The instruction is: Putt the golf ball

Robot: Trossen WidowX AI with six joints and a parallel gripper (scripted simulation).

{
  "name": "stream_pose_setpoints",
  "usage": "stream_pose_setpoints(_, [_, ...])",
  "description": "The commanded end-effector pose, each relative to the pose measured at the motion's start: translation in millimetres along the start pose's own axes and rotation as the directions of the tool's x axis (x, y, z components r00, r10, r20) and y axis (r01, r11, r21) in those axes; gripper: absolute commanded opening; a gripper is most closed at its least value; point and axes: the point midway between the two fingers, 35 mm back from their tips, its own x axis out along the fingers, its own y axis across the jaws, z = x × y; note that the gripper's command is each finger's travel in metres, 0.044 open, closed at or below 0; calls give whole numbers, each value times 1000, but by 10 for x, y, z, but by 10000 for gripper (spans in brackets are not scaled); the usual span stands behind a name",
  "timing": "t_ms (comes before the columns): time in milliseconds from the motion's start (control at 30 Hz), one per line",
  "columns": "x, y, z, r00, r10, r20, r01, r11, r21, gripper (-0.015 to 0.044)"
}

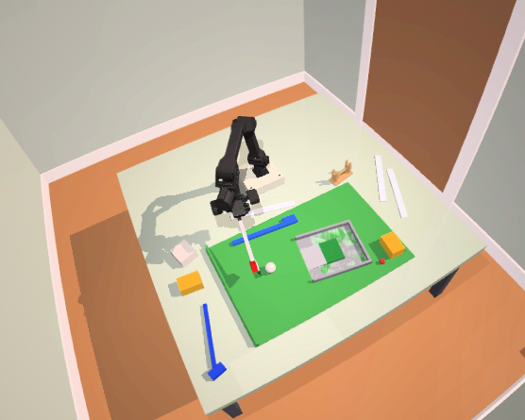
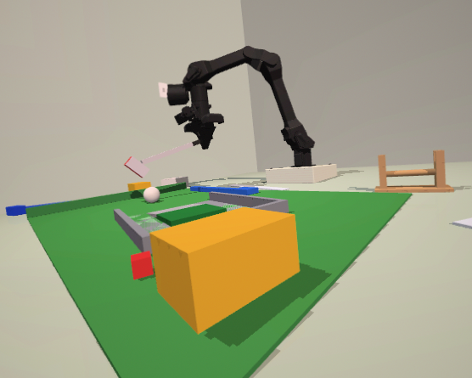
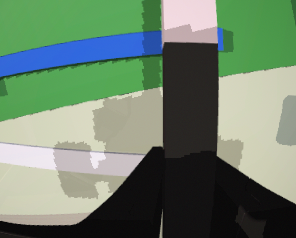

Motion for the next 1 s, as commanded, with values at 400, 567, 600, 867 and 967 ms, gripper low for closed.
stream_pose_setpoints(400, [378, -24, 10, 1000, -6, 4, 6, 1000, 10, 0])
stream_pose_setpoints(567, [415, -25, 12, 1000, -6, 4, 6, 1000, 10, 0])
stream_pose_setpoints(600, [430, -26, 12, 1000, -6, 4, 6, 1000, 10, 0])
stream_pose_setpoints(867, [558, -27, 13, 1000, -6, 4, 6, 1000, 10, 0])
stream_pose_setpoints(967, [607, -27, 12, 1000, -6, 4, 6, 1000, 10, 0])
